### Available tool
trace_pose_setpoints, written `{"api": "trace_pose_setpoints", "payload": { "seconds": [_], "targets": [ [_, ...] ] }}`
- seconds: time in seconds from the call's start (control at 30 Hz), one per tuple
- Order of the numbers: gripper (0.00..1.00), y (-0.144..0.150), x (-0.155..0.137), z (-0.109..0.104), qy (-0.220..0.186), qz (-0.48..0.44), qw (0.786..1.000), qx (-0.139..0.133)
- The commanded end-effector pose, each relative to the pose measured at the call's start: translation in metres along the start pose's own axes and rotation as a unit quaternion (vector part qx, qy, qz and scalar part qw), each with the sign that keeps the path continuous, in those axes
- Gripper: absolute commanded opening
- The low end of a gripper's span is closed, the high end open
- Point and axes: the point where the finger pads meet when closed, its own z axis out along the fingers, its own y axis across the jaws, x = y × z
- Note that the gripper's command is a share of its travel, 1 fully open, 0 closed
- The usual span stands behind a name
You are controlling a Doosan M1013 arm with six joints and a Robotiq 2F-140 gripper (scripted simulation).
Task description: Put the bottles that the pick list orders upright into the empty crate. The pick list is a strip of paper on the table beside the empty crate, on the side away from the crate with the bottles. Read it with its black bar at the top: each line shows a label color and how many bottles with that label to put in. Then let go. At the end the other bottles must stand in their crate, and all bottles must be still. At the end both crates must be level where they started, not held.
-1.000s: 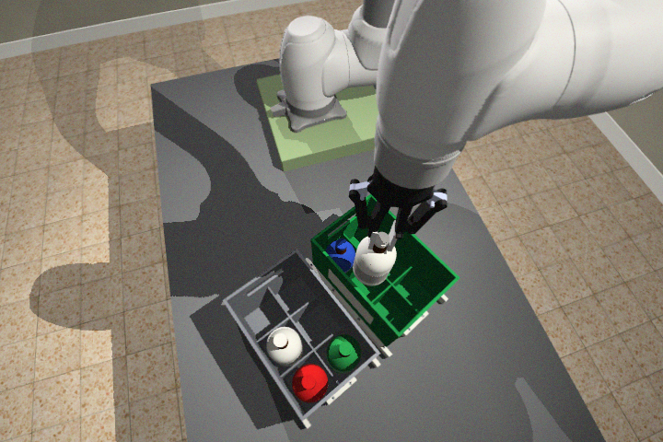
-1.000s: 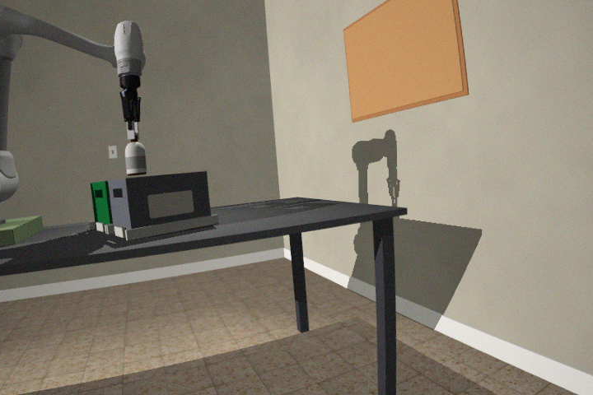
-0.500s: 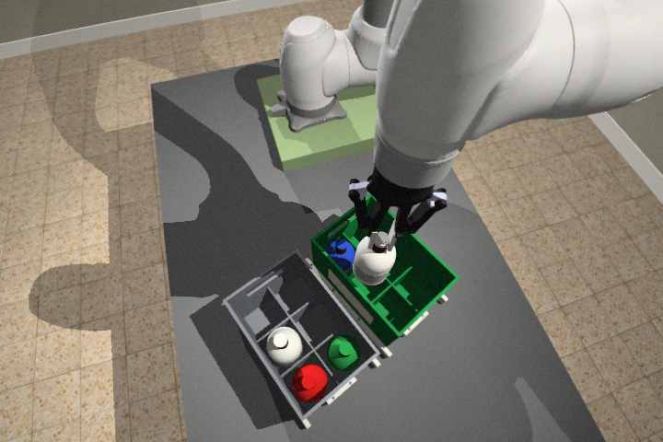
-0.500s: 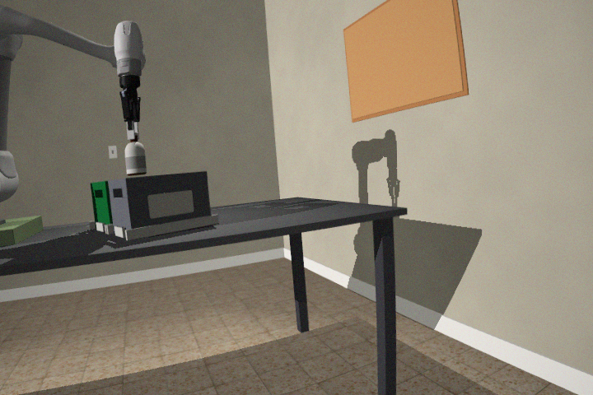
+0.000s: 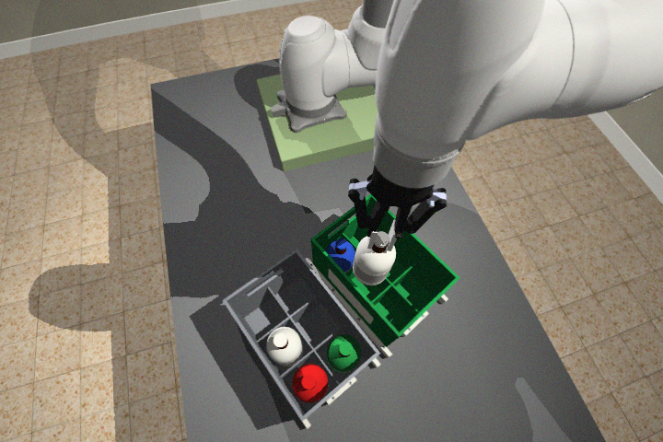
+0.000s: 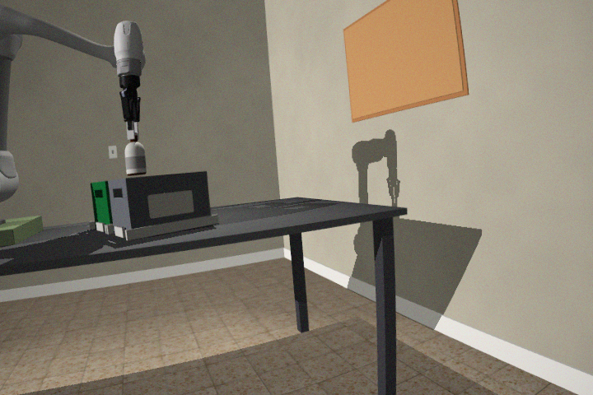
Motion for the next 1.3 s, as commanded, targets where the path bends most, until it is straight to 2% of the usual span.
{"api": "trace_pose_setpoints", "payload": {
  "seconds": [0.0,0.47,1.27],
  "targets": [
    [0.0,0.0,0.0,0.0,0.0,0.0,1.0,0.0],
    [0.0,0.0,0.0,0.0,0.0,0.0,1.0,0.0],
    [0.0,0.0,0.0,0.022,0.0,0.0,1.0,0.0]
  ]
}}
